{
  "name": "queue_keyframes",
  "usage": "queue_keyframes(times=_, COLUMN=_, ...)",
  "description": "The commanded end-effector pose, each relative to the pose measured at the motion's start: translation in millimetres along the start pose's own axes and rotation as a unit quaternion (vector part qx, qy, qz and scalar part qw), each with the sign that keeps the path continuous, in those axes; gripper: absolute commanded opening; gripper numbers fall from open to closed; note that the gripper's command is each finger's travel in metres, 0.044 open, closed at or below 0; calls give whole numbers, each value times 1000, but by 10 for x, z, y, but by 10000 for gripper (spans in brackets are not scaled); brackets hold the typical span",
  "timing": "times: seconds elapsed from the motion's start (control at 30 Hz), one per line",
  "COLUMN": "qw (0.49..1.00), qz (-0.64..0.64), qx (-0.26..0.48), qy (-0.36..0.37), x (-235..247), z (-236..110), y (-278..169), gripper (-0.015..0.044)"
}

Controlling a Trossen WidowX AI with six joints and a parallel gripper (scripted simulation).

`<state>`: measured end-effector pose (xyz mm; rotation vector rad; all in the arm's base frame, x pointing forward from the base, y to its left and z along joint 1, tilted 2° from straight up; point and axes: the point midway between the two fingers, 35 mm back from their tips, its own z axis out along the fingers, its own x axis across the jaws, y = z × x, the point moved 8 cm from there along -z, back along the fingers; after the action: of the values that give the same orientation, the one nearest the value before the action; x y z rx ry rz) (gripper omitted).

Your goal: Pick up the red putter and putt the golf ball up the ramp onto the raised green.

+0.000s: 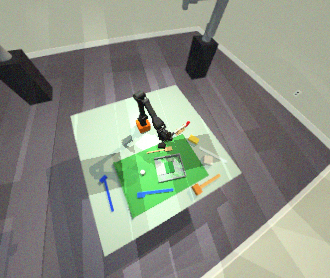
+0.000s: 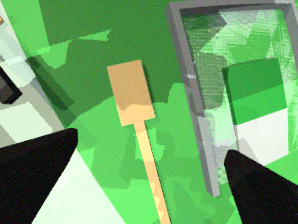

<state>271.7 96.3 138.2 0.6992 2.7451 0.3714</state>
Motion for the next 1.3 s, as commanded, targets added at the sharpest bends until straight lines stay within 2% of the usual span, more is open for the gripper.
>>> queue_keyframes(times=0.0, qw=975, qz=-193, qx=3, qy=106, x=527, z=100, y=334, gripper=440)
queue_keyframes(times=0.1, qw=932, qz=-318, qx=0, qy=172, x=888, z=138, y=521, gripper=440)
queue_keyframes(times=0.2, qw=907, qz=-370, qx=-2, qy=201, x=1057, z=147, y=590, gripper=440)
queue_keyframes(times=0.53, qw=907, qz=-370, qx=-2, qy=201, x=1044, z=161, y=581, gripper=440)
queue_keyframes(times=1.03, qw=907, qz=-370, qx=-2, qy=201, x=1118, z=571, y=431, gripper=440)
queue_keyframes(times=1.27, qw=907, qz=-370, qx=-2, qy=201, x=1123, z=598, y=422, gripper=440)
